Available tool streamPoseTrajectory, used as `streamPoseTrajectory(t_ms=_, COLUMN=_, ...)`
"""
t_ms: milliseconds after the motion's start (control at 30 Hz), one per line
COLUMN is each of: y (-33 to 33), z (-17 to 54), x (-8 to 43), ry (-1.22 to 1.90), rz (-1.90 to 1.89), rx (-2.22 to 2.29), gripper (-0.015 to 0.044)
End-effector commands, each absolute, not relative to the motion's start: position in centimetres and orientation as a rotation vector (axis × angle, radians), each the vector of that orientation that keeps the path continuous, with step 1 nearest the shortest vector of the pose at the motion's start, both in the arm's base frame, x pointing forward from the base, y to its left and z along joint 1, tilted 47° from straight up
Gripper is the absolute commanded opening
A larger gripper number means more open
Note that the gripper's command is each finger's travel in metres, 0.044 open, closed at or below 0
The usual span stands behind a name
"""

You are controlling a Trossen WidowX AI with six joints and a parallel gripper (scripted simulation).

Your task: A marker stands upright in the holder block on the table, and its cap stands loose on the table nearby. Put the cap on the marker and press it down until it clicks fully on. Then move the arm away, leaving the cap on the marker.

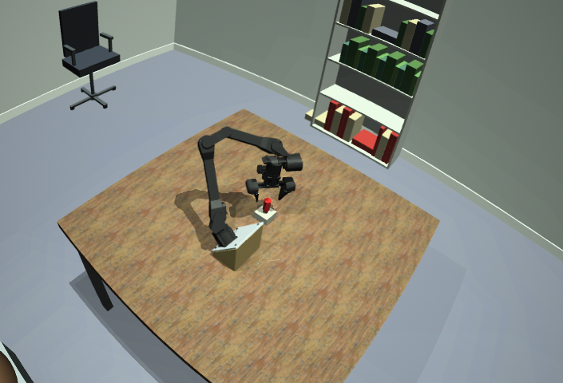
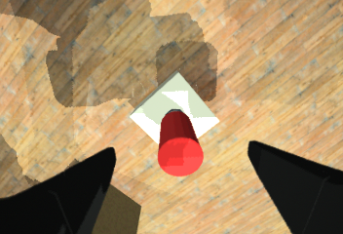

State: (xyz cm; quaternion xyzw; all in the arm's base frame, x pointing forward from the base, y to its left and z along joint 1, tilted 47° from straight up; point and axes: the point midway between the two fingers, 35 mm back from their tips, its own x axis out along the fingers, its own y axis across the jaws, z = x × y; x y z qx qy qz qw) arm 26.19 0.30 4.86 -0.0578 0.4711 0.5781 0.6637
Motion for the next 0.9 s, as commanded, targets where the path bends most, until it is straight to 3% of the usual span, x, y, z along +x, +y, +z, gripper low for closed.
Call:
streamPoseTrajectory(t_ms=0, y=-1.3, z=6.5, x=26.3, ry=1.061, rz=1.308, rx=-0.139, gripper=0.044)
streamPoseTrajectory(t_ms=67, y=-1.3, z=6.5, x=26.3, ry=1.061, rz=1.308, rx=-0.139, gripper=0.044)
streamPoseTrajectory(t_ms=400, y=-2.3, z=7.1, x=26.3, ry=1.516, rz=0.782, rx=0.484, gripper=0.0177)
streamPoseTrajectory(t_ms=633, y=-2.3, z=7.2, x=26.3, ry=1.545, rz=0.735, rx=0.532, gripper=0.0)
streamPoseTrajectory(t_ms=867, y=-2.3, z=7.2, x=26.3, ry=1.545, rz=0.735, rx=0.532, gripper=0.0)
